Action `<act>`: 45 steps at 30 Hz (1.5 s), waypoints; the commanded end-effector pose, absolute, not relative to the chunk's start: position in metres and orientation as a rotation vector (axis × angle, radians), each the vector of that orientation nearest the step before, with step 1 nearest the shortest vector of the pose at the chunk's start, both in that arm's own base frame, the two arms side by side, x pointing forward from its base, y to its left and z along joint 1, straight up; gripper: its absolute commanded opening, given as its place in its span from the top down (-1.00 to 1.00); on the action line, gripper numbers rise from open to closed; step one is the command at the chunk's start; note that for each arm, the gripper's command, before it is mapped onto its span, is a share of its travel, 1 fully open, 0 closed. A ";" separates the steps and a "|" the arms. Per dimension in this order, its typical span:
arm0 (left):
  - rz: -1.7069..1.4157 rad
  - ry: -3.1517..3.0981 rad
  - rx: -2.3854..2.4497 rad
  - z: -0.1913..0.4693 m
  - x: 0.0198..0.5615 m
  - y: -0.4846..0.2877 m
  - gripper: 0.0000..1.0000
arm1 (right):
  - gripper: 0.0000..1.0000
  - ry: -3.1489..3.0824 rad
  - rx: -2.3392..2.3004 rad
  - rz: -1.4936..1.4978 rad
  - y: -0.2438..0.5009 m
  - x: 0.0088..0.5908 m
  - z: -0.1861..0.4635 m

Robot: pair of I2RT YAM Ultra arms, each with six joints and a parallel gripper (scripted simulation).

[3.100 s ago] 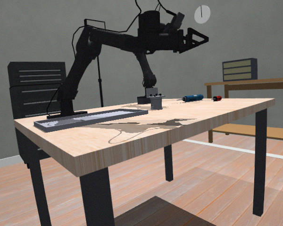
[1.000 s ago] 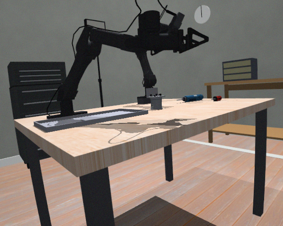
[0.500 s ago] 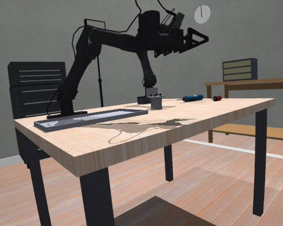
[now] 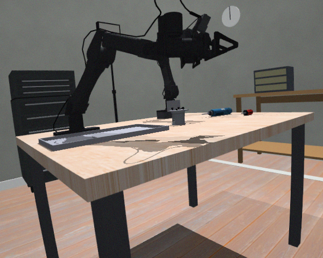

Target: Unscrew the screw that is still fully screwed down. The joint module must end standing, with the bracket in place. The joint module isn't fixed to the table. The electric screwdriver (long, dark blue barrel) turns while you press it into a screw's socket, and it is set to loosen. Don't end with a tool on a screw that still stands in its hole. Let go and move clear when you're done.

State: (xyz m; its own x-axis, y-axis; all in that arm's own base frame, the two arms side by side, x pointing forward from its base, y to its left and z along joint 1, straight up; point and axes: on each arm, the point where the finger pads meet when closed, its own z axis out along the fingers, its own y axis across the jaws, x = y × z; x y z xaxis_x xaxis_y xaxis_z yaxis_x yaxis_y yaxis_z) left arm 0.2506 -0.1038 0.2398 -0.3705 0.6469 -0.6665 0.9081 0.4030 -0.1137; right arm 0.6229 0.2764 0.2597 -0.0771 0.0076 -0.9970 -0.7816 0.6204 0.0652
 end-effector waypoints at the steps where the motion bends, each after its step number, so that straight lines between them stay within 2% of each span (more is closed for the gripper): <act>1: -0.653 2.249 1.198 0.228 0.260 -0.095 -0.30 | -1.00 1.507 -0.678 0.740 0.276 0.622 0.267; 9: -0.646 2.282 1.148 0.232 0.262 -0.093 -0.30 | -1.00 1.507 -0.678 0.740 0.276 0.622 0.267; 18: -0.650 2.504 0.889 0.203 0.277 -0.071 -0.30 | -1.00 1.507 -0.678 0.740 0.276 0.622 0.267; 26: -0.613 2.513 0.828 0.211 0.280 -0.068 -0.30 | -1.00 1.507 -0.678 0.740 0.276 0.622 0.267; 36: -0.622 2.729 0.501 0.175 0.291 -0.043 -0.30 | -1.00 1.507 -0.678 0.740 0.276 0.622 0.267; 43: -0.584 2.706 0.466 0.187 0.295 -0.042 -0.30 | -1.00 1.507 -0.678 0.740 0.276 0.622 0.267; 45: -0.607 2.784 0.372 0.167 0.294 -0.035 -0.30 | -1.00 1.507 -0.678 0.740 0.276 0.622 0.267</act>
